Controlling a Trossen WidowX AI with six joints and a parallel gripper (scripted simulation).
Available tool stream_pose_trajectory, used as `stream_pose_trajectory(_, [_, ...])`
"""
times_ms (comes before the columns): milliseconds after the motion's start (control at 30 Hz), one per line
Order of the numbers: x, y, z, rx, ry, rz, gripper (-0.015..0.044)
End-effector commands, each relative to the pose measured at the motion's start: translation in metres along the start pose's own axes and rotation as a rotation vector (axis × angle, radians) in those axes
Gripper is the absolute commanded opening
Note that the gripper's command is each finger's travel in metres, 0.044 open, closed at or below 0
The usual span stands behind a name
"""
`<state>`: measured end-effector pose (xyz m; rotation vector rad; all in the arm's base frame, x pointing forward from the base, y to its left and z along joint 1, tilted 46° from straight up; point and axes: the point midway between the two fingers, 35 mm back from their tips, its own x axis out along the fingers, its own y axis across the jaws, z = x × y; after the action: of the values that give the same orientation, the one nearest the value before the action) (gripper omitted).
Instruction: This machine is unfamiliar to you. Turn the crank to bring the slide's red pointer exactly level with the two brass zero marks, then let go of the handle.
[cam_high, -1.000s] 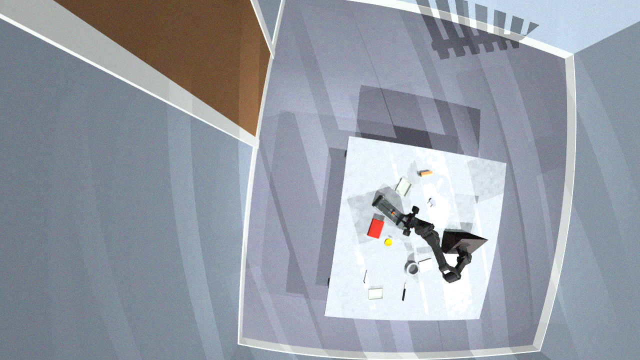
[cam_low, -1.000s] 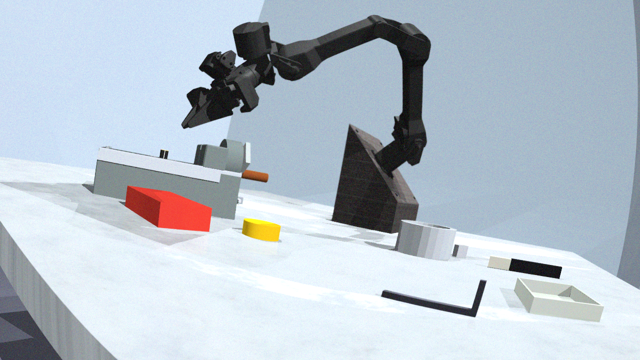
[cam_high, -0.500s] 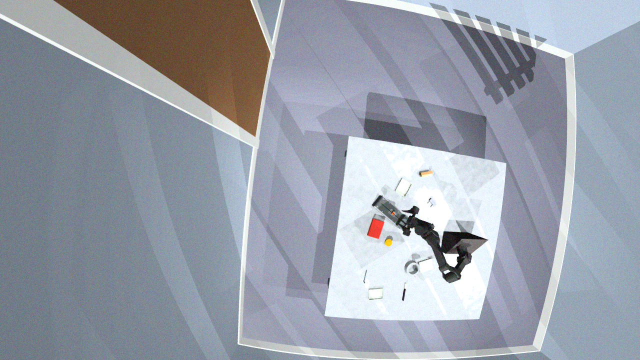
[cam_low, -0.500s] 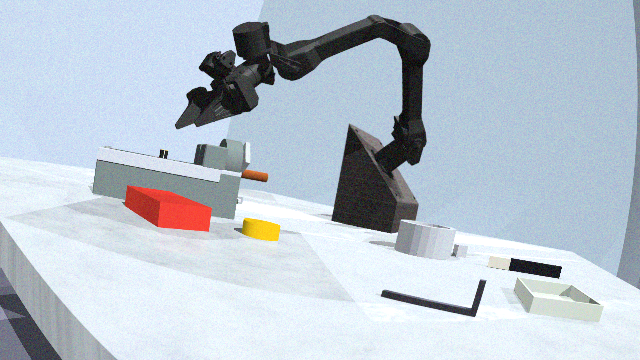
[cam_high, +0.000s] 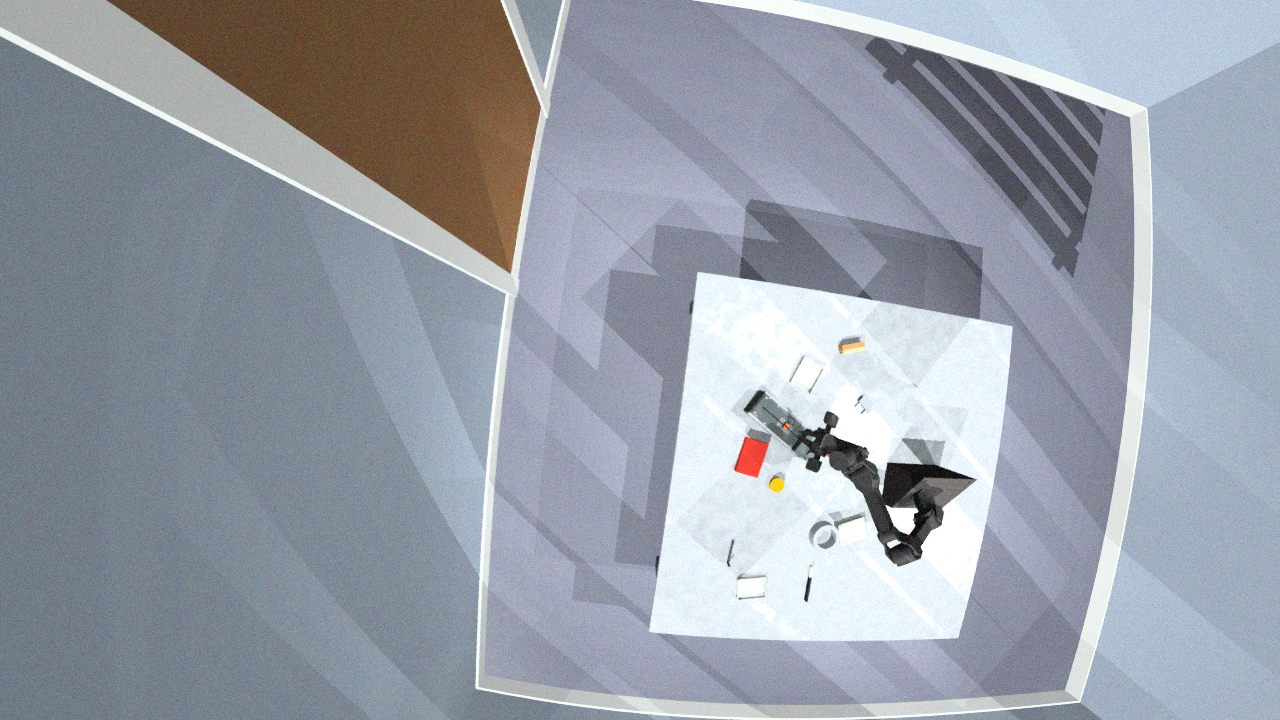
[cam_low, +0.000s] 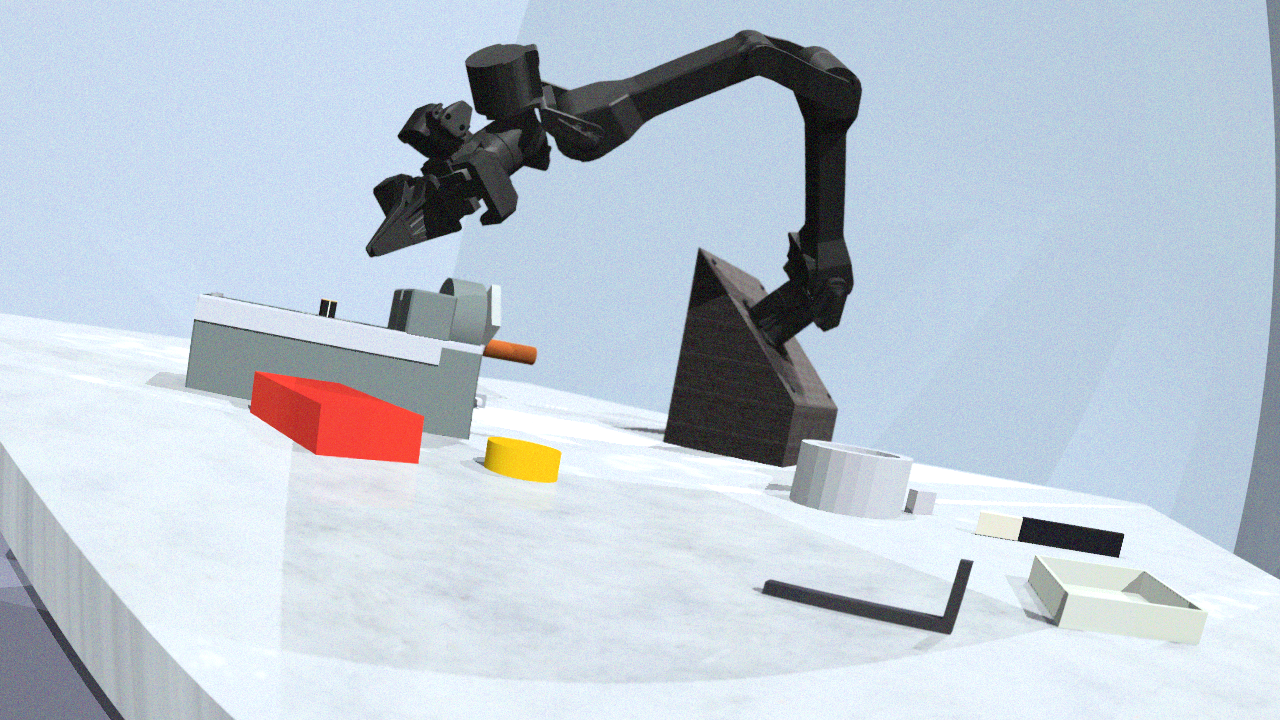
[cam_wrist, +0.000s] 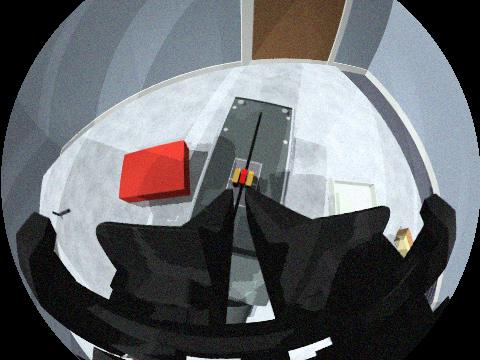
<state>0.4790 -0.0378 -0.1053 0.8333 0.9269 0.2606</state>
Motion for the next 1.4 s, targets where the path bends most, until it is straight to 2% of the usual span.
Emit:
stream_pose_trajectory(0, [0.0, 0.0, 0.0, 0.0, 0.0, 0.0, 0.0])
stream_pose_trajectory(500, [0.0, 0.0001, 0.0, 0.0, 0.0, 0.0, 0.0])
stream_pose_trajectory(1067, [0.0, 0.0001, 0.0, 0.0, 0.0, 0.0, 0.044])
stream_pose_trajectory(1100, [0.0, 0.0001, 0.0, 0.0, 0.0, 0.0, 0.044])
stream_pose_trajectory(1367, [0.0, 0.0001, 0.0, 0.0, 0.0, 0.0, 0.023])
